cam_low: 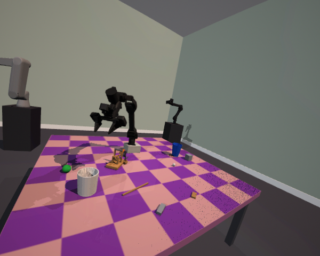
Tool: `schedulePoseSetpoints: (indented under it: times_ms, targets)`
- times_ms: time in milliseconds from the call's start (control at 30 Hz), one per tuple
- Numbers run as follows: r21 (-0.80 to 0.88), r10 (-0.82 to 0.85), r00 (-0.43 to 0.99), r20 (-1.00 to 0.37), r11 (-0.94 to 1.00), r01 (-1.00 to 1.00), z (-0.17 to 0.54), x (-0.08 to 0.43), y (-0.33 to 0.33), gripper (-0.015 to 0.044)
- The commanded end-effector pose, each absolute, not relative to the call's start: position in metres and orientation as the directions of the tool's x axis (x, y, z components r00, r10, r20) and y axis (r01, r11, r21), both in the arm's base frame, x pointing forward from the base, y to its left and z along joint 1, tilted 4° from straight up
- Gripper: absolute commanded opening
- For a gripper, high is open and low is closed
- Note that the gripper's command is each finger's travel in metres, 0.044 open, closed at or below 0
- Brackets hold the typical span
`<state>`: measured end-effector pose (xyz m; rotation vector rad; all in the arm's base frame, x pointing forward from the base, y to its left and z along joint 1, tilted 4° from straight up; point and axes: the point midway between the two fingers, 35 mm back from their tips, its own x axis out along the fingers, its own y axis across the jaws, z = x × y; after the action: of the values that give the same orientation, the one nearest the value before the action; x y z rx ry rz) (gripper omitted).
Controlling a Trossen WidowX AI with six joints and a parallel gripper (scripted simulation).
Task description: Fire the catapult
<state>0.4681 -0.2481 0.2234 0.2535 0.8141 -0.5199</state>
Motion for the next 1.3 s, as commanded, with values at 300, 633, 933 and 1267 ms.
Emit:
schedulePoseSetpoints:
  times_ms: [300,633,933,1267]
  targets:
    - [0.019,-0.347,0.57,-0.744,0.843,0.538,0.223,0.469,-0.249,0.002]
    - [0.019,-0.347,0.57,-0.744,0.843,0.538,0.223,0.469,-0.249,0.0]
    - [-0.079,-0.317,0.475,-0.821,0.887,0.455,0.193,0.458,-0.217,0.0]
    - [-0.208,-0.289,0.308,-0.906,0.94,0.271,0.151,0.433,-0.17,0.0]
